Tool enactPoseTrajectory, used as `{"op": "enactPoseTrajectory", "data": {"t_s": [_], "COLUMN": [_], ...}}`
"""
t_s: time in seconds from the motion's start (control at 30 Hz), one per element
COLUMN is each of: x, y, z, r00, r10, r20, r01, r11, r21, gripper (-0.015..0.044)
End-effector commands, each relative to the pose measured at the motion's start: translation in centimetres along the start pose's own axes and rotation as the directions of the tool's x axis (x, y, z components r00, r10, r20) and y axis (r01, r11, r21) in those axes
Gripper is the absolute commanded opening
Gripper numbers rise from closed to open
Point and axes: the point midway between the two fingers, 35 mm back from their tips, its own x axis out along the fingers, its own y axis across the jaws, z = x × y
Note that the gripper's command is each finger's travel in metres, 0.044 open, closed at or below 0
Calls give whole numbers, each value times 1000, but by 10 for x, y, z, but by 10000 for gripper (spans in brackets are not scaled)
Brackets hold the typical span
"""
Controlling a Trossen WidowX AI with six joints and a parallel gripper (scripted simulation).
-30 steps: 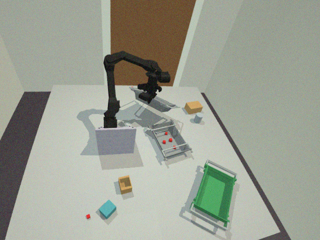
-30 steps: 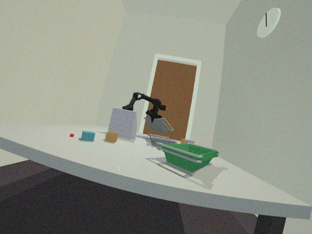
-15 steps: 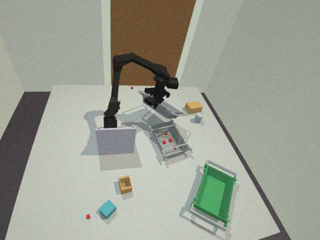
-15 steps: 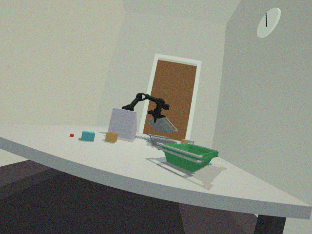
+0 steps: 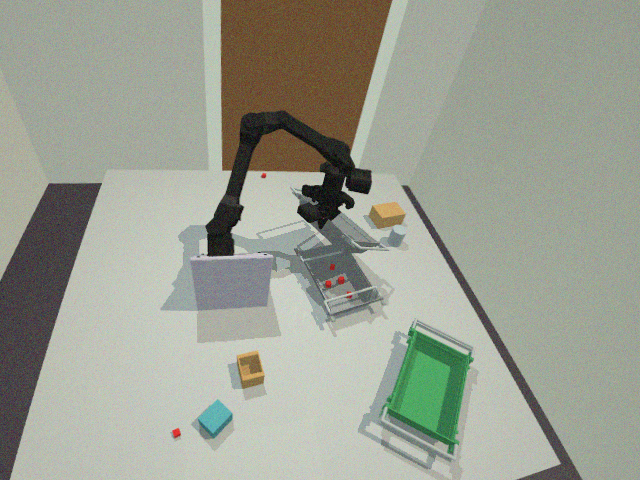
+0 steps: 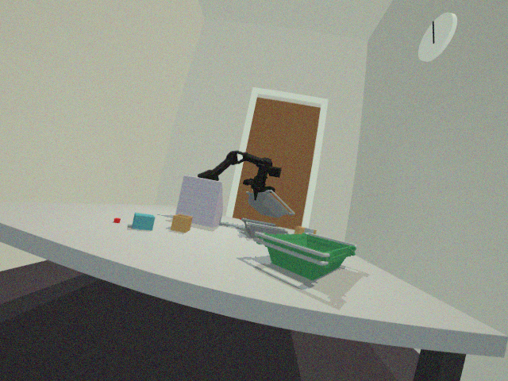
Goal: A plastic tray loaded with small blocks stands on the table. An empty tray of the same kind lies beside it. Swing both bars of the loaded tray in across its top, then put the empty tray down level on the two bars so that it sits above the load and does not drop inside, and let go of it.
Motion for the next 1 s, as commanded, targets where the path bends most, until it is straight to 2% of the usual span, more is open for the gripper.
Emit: {"op": "enactPoseTrajectory", "data": {"t_s": [0.0,0.67,0.97], "x": [-6,-3,-3], "y": [0,35,37], "z": [-22,-101,-104], "r00": [1000,997,997], "r10": [-29,-66,-67], "r20": [-1,43,44], "r01": [29,53,54], "r11": [999,968,966], "r21": [42,247,254], "gripper": [0,0,0]}}
